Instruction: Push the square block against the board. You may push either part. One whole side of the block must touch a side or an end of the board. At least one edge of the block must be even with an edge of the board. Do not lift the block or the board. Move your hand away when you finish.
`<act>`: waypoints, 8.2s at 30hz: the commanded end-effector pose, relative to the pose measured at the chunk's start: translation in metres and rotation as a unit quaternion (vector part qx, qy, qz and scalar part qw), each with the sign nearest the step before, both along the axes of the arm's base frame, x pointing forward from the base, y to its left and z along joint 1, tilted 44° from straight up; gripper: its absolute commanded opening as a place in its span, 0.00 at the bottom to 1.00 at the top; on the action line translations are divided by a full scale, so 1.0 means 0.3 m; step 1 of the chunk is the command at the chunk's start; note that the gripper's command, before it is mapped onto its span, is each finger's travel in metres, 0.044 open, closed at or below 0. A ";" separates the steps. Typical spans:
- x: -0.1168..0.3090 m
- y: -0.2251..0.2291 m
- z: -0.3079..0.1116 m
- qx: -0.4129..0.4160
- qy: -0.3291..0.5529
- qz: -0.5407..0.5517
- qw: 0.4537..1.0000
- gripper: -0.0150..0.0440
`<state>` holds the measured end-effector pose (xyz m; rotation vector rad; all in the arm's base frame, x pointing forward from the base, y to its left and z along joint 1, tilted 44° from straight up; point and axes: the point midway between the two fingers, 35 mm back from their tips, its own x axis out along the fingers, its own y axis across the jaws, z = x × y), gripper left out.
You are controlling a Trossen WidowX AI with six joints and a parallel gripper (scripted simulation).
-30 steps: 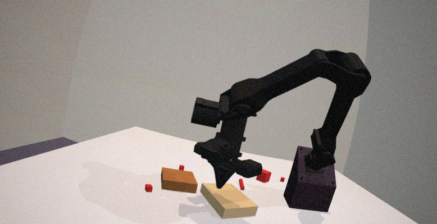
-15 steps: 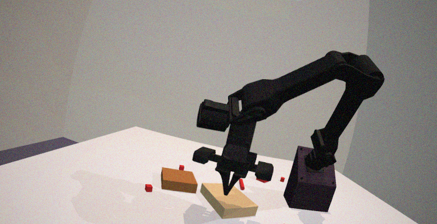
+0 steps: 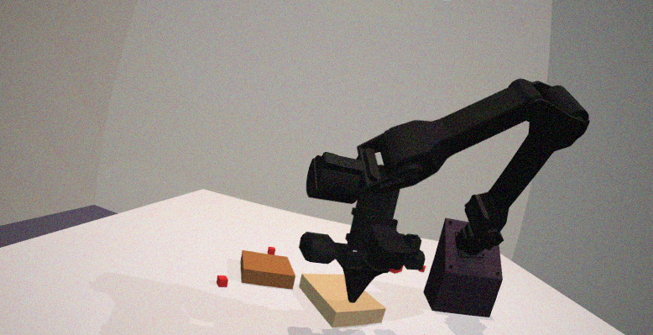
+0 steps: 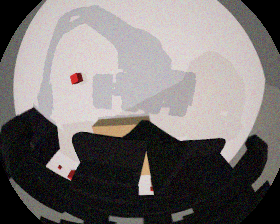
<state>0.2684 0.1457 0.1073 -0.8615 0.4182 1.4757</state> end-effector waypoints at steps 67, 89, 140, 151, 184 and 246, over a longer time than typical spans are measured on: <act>0.111 -0.016 -0.255 -0.011 -0.066 0.067 0.996 0.25; 0.076 0.057 -0.189 -0.010 -0.066 0.067 0.996 0.25; -0.007 0.005 -0.248 0.000 -0.013 0.010 1.000 0.25; 0.014 -0.037 -0.286 -0.001 -0.013 0.011 1.000 0.25; 0.025 -0.051 -0.299 -0.002 -0.013 0.011 1.000 0.25; 0.133 -0.287 -0.247 0.035 0.325 -0.364 0.872 0.25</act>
